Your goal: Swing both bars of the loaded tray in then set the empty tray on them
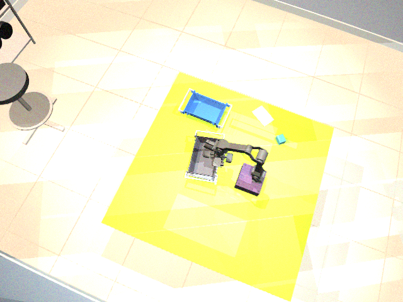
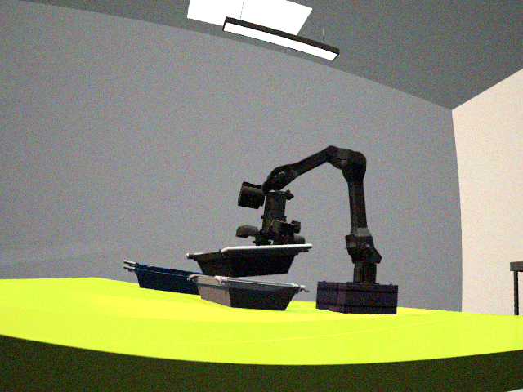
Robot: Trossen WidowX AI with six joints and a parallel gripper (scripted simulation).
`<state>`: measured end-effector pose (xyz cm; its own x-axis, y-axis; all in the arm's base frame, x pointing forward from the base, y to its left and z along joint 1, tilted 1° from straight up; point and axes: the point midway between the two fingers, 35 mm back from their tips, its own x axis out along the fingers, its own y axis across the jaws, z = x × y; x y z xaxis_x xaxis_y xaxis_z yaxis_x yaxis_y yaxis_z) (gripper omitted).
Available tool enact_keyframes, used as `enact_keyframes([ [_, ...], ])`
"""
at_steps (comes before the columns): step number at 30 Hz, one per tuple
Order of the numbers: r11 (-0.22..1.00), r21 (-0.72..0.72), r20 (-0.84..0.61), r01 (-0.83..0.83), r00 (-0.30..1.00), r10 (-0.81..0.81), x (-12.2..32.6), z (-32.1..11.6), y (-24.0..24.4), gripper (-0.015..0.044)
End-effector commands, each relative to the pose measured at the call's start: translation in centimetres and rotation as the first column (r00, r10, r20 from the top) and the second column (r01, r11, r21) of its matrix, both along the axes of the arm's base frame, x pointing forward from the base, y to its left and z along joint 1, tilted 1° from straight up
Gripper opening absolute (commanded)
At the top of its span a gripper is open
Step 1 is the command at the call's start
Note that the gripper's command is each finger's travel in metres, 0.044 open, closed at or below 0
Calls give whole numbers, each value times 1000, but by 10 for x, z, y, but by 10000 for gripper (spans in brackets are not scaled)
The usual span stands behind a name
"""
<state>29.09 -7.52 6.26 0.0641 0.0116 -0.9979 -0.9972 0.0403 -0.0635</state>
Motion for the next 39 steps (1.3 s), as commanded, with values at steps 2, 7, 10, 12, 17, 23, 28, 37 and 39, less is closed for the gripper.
enact_keyframes([
  [2, 1000, 2, -26, -1, 1000, 1, -5, -5, 1, 0],
  [7, 1000, 2, -26, -1, 1000, 1, -5, -5, 1, 0],
  [10, 1000, 2, -26, -1, 1000, 1, -5, -5, 1, 0],
  [12, 1000, 2, -26, -1, 1000, 1, -5, -5, 1, 0],
  [17, 1000, 0, -7, 0, 1000, 0, -2, -4, 0, 0],
  [23, 1000, 2, -25, -1, 1000, 1, -7, -14, 1, 0],
  [28, 1000, 2, -26, -1, 1000, 1, -7, -15, 1, 0],
  [37, 1000, 2, -26, -1, 1000, 1, -7, -15, 1, 0],
  [39, 1000, 2, -26, -1, 1000, 1, -7, -15, 1, 0],
])
